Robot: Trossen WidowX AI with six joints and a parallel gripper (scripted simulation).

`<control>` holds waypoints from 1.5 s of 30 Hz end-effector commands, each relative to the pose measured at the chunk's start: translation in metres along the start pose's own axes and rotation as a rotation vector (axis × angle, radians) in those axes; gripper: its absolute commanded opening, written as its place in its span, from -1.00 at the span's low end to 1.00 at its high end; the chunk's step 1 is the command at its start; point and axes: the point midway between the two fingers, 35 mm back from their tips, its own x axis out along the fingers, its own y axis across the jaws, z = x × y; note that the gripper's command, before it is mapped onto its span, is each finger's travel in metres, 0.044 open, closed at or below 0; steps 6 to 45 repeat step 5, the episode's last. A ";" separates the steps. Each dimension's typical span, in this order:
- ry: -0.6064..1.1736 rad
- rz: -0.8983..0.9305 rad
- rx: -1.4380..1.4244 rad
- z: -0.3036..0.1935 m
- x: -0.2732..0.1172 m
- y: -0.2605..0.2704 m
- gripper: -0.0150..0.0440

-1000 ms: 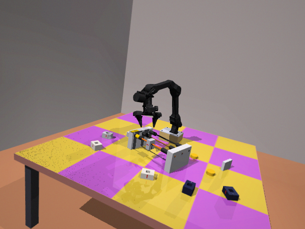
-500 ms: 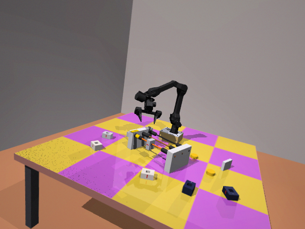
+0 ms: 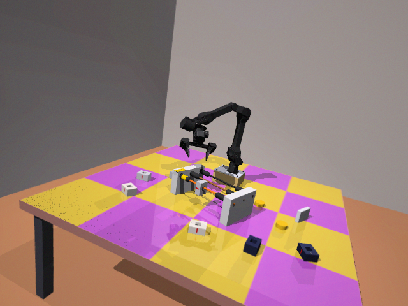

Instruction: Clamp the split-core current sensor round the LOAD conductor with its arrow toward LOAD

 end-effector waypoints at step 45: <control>0.055 0.025 -0.009 0.004 0.005 -0.004 1.00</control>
